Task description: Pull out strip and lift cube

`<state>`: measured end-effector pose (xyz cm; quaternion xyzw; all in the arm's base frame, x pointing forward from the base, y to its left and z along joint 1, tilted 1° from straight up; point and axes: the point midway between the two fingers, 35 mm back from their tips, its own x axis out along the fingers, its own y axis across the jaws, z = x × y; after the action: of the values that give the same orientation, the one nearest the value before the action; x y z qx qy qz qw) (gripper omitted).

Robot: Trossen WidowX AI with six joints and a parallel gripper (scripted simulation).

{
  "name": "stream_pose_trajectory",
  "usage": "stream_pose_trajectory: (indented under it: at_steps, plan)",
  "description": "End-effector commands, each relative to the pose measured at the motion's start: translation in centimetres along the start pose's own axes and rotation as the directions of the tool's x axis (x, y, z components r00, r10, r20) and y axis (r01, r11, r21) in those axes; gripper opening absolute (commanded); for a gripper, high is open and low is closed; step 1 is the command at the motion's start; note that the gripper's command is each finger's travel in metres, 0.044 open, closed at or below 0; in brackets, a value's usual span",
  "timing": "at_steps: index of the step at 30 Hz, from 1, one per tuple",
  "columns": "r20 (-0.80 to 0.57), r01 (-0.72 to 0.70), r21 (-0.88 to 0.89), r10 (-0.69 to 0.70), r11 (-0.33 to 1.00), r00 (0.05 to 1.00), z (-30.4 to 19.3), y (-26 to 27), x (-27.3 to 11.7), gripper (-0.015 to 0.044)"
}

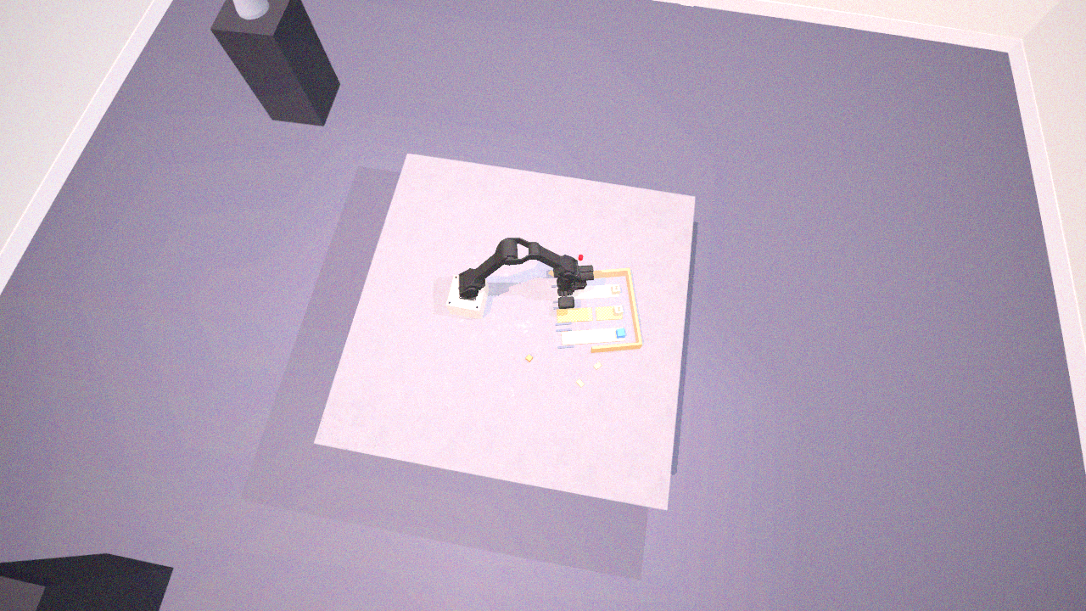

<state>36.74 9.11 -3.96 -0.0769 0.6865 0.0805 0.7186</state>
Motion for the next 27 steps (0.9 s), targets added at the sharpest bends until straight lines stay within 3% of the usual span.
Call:
stream_pose_trajectory:
  at_steps: [1,27]
  plan:
    - [0.001,-0.003,0.001,0.003,1.0,1.0,0.02,0.02,0.07,0.0]
    - [0.001,-0.003,0.001,0.003,1.0,1.0,0.07,0.02,0.33,0.0]
